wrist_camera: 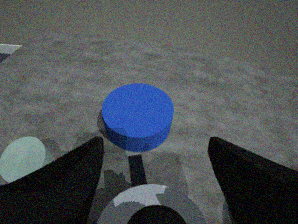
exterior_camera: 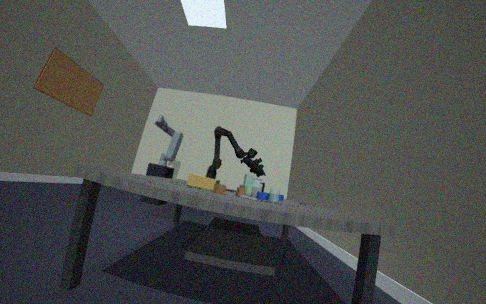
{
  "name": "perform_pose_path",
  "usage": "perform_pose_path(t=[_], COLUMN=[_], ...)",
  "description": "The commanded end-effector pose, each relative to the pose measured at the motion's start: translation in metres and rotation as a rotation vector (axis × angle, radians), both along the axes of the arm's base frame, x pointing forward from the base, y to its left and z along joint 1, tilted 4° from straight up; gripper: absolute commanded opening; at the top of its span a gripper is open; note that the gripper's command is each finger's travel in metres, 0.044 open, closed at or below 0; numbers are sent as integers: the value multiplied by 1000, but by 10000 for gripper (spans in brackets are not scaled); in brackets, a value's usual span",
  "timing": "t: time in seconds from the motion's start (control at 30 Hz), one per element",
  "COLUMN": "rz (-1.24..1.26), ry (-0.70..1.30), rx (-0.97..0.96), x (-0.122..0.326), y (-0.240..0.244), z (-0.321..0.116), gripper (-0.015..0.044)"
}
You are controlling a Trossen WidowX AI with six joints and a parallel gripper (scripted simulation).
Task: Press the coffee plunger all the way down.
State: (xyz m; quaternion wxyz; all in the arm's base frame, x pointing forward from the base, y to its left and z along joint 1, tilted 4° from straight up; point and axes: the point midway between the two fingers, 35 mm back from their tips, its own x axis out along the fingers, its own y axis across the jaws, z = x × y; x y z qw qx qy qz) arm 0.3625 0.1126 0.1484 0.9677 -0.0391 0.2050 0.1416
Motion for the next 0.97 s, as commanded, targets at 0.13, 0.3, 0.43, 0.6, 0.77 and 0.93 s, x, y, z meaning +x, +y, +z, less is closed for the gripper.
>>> perform_pose_path(t=[0.13, 0.3, 0.43, 0.6, 0.77, 0.93], rz=[0, 1, 3, 4, 4, 4], ry=[3, 6, 14, 20, 20, 20], rx=[-1, -3, -8, -12, -12, -12], x=[0, -7, -28, -46, -46, -46], y=[0, -1, -5, -10, -10, -10], z=[-1, 16, 53, 72, 70, 70], gripper=[440, 440, 440, 440, 440, 440])
